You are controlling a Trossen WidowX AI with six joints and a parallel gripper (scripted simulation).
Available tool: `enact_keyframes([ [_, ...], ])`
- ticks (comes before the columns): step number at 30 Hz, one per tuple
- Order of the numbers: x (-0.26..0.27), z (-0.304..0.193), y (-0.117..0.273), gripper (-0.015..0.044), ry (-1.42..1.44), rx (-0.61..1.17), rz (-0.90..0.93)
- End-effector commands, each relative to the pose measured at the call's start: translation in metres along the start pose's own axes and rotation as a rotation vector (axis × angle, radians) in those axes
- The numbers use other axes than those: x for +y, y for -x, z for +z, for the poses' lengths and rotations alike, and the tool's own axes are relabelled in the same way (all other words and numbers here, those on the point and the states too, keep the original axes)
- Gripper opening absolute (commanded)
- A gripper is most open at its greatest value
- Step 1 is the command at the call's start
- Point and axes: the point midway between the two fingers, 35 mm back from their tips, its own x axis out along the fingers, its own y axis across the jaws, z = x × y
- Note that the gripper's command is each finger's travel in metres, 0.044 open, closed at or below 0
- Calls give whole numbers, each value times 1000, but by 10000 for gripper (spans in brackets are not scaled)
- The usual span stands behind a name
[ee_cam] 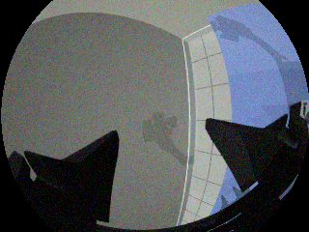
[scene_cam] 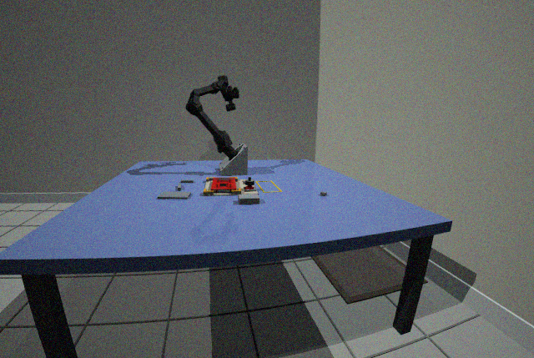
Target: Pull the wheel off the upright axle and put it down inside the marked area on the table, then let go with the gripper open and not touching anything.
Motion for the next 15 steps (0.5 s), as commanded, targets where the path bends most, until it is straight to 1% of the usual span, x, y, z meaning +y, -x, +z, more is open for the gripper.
enact_keyframes([
  [1,0,1,0,374,-1,-3,0],
  [4,-1,19,7,300,-18,-45,5],
  [11,-13,94,41,300,-93,-234,8],
  [15,-32,153,73,300,-146,-396,-22],
])
